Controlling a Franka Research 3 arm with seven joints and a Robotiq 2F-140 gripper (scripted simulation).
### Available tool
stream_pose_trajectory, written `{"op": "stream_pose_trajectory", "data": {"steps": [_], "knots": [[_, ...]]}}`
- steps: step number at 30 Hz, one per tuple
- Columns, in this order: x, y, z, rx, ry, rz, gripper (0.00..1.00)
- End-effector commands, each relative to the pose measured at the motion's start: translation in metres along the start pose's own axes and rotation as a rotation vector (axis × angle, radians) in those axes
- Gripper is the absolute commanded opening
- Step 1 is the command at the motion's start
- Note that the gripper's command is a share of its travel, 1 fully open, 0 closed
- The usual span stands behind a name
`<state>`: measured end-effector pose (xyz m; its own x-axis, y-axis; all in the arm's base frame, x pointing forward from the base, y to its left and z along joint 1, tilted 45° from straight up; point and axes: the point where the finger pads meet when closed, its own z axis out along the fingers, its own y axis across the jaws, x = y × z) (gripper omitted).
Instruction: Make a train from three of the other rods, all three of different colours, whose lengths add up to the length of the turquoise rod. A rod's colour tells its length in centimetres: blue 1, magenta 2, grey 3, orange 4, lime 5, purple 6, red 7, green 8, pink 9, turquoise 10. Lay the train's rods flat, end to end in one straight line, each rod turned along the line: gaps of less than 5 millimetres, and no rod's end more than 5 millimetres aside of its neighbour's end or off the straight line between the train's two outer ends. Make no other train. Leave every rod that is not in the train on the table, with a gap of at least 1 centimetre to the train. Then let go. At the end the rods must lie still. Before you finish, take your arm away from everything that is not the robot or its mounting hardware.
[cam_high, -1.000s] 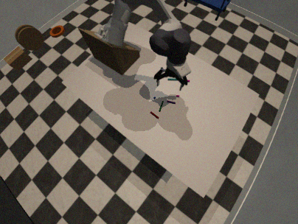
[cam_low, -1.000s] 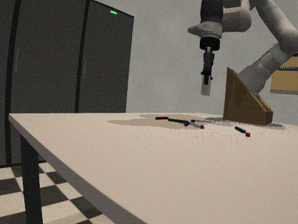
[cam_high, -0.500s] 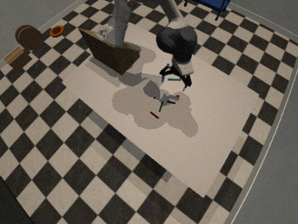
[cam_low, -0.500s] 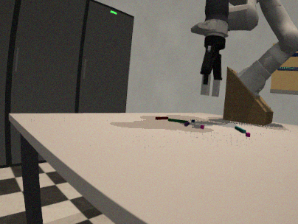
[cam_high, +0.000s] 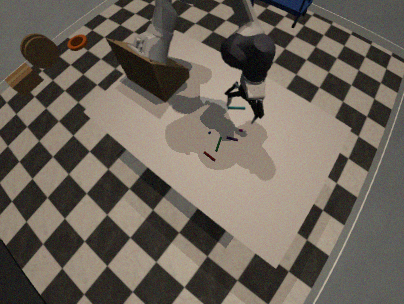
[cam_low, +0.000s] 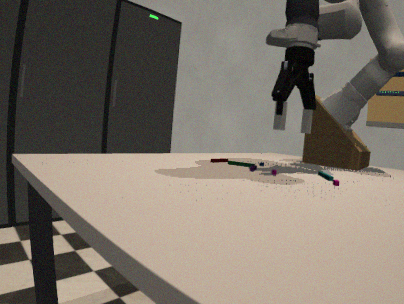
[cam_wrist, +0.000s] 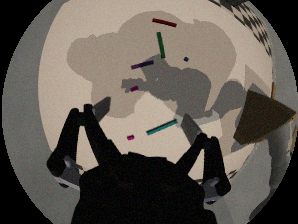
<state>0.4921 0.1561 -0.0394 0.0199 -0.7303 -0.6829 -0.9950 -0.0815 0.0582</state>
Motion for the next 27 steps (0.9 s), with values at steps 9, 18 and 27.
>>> {"op": "stream_pose_trajectory", "data": {"steps": [9, 18, 27], "knots": [[-0.028, -0.01, 0.002, 0.012, -0.002, 0.303, 1.0], [-0.05, -0.016, 0.004, 0.011, -0.007, 0.465, 1.0], [-0.073, -0.021, 0.006, 0.009, -0.013, 0.624, 1.0]]}}
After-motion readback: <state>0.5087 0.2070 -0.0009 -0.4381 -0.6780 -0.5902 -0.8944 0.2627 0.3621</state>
